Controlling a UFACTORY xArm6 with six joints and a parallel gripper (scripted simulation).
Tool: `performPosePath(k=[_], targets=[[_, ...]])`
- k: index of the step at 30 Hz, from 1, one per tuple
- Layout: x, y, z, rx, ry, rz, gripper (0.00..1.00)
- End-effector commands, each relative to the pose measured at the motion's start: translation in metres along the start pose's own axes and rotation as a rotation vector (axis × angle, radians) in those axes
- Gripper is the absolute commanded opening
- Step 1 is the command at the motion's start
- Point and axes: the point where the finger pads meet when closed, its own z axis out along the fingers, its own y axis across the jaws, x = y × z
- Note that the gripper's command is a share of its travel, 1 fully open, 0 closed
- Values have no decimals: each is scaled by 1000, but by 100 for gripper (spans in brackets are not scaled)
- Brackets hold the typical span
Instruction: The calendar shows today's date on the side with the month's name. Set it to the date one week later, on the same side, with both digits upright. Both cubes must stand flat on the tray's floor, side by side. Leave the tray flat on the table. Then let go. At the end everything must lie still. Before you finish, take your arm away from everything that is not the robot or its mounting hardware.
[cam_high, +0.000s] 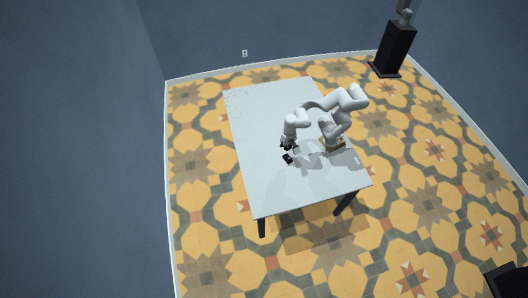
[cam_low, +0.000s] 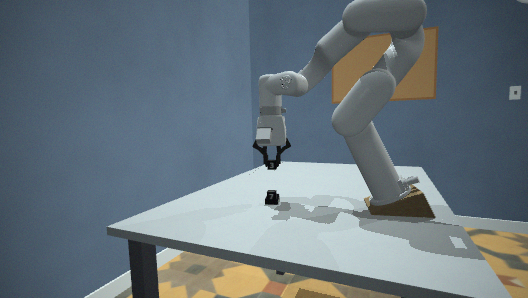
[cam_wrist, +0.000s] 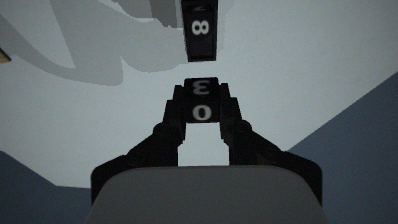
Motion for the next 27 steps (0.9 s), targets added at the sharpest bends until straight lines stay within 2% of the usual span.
performPosePath(k=[1, 10, 24, 27], targets=[[0, 1, -1, -4, -1, 9, 27], [0, 1, -1, -4, -1, 119, 27], [-1, 1, -2, -4, 0, 633, 27], [-1, 1, -2, -4, 0, 636, 27]])
